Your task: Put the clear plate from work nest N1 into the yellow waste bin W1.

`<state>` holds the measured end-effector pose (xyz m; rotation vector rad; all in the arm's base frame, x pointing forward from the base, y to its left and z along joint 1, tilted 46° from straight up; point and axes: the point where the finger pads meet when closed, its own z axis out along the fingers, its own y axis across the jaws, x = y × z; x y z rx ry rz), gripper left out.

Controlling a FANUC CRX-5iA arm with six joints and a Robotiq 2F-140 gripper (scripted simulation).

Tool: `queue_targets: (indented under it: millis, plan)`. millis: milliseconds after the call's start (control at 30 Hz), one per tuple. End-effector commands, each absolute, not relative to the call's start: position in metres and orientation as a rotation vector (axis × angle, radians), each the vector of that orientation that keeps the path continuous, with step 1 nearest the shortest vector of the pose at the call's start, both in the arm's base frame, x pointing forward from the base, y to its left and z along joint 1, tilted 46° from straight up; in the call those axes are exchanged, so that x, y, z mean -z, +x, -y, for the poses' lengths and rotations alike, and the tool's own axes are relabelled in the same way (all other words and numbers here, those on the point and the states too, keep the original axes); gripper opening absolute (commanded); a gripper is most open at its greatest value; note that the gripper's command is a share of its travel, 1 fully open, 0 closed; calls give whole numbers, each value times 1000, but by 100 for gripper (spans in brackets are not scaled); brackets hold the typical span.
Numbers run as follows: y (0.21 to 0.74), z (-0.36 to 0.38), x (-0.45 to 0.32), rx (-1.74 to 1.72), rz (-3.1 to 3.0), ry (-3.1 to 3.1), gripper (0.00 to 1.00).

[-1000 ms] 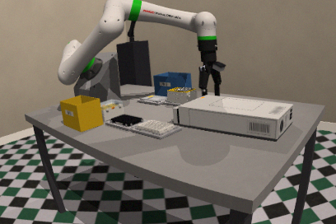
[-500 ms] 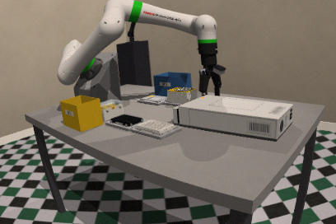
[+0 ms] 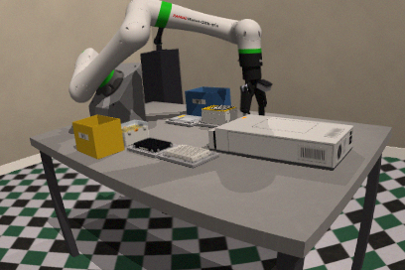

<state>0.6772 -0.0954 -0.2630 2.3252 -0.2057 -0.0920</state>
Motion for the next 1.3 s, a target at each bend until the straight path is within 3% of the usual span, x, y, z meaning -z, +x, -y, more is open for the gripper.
queue_targets:
  millis: [0, 733, 767, 1267]
  plan:
    - [678, 94, 262, 89, 205, 2326, 67]
    - [679, 93, 261, 89, 205, 2326, 59]
    - [679, 93, 261, 89, 205, 2326, 10]
    - [679, 92, 260, 89, 205, 2326, 10]
